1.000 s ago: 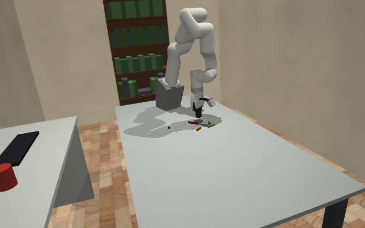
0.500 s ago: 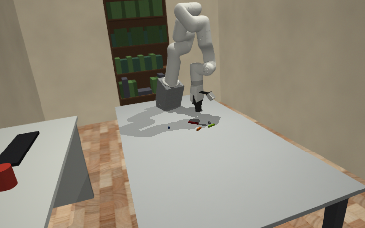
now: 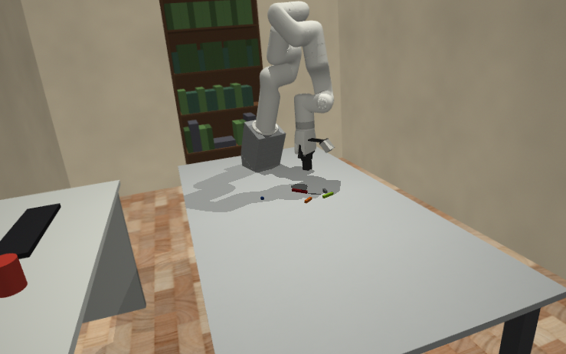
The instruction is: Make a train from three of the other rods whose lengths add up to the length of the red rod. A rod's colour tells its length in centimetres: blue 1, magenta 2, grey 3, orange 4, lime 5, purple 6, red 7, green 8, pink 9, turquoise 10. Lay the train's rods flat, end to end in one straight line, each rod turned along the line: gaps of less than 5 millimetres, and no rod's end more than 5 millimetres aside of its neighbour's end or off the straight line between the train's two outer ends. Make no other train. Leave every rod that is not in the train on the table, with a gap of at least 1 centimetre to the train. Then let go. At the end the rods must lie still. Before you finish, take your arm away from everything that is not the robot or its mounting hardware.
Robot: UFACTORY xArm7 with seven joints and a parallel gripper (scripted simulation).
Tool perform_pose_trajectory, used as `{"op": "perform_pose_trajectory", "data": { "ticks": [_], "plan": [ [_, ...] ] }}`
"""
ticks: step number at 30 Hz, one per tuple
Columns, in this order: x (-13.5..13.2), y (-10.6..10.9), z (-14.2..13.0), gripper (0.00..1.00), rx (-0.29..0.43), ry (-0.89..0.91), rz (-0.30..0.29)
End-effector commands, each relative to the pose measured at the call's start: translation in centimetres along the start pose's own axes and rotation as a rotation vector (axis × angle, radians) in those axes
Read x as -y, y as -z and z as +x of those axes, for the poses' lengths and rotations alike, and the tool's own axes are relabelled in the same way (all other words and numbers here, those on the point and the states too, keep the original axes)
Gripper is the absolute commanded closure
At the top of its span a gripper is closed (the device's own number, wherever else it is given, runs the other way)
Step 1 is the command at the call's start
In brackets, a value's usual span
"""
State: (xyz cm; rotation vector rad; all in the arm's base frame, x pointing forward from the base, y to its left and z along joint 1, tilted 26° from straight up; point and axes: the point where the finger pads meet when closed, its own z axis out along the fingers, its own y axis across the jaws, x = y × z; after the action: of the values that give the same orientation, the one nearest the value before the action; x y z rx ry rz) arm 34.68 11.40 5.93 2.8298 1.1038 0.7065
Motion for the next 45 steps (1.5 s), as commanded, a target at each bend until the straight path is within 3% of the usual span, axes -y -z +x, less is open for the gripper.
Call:
{"op": "perform_pose_trajectory", "data": {
  "ticks": [1,45],
  "plan": [
    [-0.1,0.5,0.1,0.96,0.005,0.000,0.017],
    [-0.1,1.6,0.1,0.96,0.005,0.000,0.017]
  ]
}}
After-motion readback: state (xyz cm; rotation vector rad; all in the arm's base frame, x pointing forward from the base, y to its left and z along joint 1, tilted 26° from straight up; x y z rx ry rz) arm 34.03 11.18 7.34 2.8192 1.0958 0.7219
